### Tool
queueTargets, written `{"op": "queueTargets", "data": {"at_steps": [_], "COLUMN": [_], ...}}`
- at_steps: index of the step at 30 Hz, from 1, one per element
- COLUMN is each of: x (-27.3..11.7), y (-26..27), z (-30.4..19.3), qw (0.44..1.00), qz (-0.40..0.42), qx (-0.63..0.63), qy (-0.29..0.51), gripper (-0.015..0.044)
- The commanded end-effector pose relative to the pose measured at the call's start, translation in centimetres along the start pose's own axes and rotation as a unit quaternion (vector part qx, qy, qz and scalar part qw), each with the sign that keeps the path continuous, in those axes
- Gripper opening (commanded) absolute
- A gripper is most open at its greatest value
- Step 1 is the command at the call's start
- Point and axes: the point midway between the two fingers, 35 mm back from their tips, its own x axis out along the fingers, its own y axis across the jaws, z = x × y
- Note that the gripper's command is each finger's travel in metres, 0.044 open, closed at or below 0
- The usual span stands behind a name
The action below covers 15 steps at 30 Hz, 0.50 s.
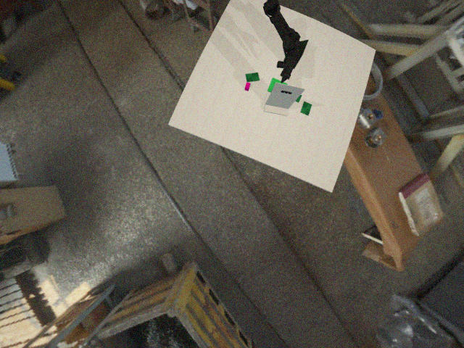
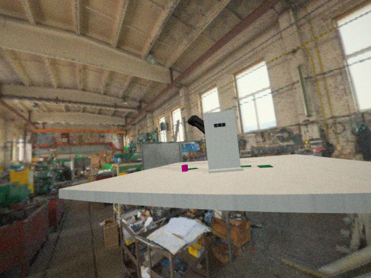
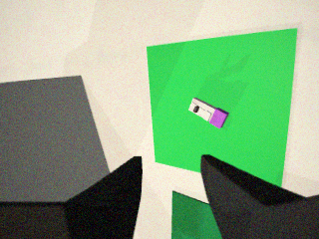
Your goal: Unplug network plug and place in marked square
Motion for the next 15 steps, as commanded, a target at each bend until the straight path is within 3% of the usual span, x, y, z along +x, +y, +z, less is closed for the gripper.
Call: {"op": "queueTargets", "data": {"at_steps": [1,15], "x": [-0.5,-1.8], "y": [0.5,1.1], "z": [0.2,0.3], "qw": [1.000,1.000], "qz": [0.004,0.004], "qx": [0.006,0.005], "qy": [-0.002,-0.003], "gripper": [0.0156,0.0156]}}
